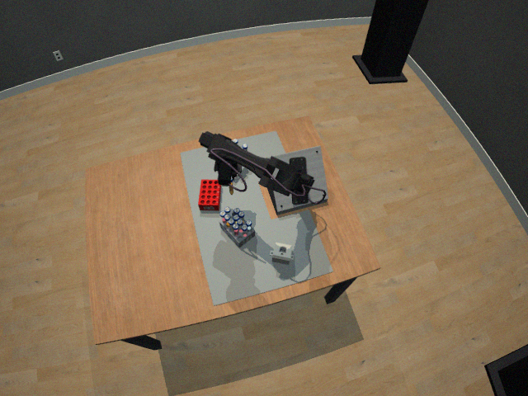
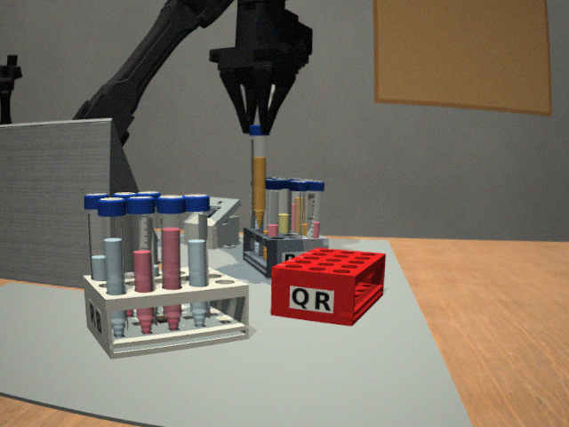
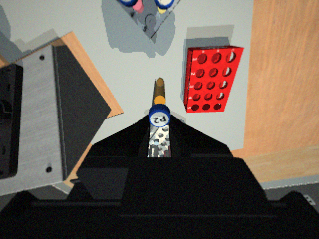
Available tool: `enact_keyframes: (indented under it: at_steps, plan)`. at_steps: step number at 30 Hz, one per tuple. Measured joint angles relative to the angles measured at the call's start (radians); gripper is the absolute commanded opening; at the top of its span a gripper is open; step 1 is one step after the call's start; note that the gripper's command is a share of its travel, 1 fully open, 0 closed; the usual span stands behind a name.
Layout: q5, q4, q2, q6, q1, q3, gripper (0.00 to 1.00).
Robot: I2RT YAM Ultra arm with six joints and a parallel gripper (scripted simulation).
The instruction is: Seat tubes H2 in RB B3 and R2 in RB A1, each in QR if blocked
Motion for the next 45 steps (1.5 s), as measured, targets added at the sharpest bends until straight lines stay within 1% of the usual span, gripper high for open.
enact_keyframes:
  at_steps: [5,8,12,27,38,45]
  plan:
    - [0.008,0.003,0.061,-0.015,-0.014,0.048,0.0]
    - [0.011,0.003,0.082,-0.015,-0.019,0.064,0.0]
    - [0.011,0.002,0.091,0.045,-0.023,0.077,0.0]
    - [0.011,0.0,0.091,0.442,-0.023,0.08,0.0]
    - [0.011,0.0,0.091,0.784,-0.023,0.08,0.0]
    - [0.011,0.0,0.091,0.967,-0.023,0.08,0.0]
